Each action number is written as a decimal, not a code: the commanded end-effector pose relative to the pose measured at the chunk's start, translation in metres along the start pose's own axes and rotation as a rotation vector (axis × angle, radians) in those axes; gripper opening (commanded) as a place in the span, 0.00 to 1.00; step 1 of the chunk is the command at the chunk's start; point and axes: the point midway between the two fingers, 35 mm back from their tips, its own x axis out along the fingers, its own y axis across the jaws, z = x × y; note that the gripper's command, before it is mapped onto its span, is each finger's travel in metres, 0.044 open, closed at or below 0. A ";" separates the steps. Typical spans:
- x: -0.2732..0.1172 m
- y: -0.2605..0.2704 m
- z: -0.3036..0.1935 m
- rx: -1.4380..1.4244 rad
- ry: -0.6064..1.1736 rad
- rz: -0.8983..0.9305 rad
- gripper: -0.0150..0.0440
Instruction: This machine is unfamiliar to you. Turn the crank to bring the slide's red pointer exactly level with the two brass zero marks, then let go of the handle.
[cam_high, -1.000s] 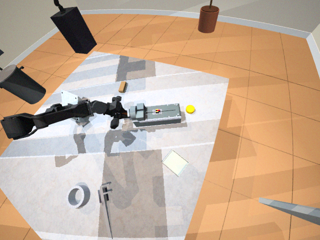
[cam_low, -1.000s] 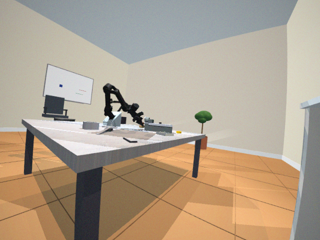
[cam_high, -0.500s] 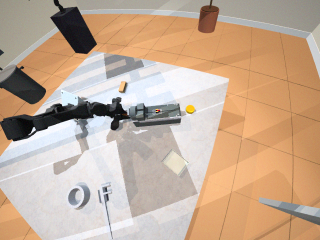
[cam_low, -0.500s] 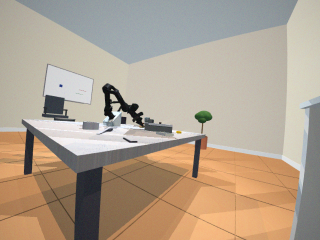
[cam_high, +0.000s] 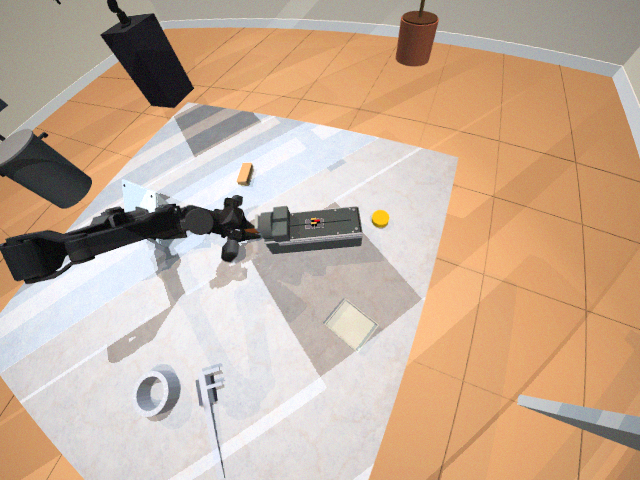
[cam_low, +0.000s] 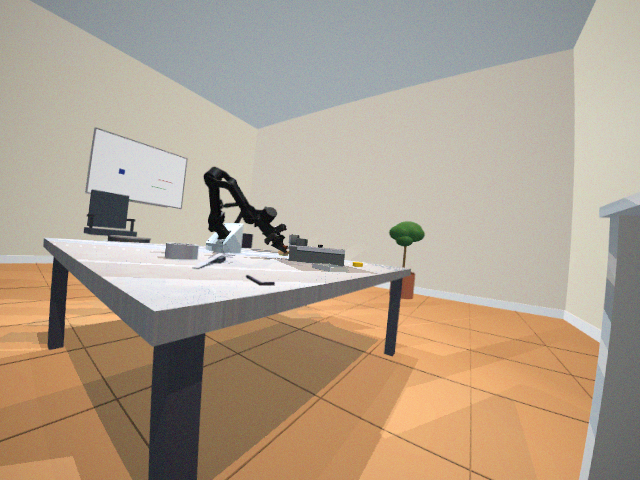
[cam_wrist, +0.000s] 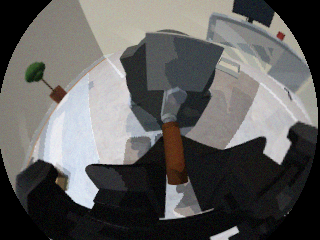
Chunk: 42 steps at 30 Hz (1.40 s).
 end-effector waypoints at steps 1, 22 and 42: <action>0.001 -0.009 -0.001 0.013 0.007 -0.020 0.25; 0.000 -0.013 -0.001 0.013 0.007 -0.020 0.25; -0.001 -0.017 0.000 0.013 0.007 -0.020 0.25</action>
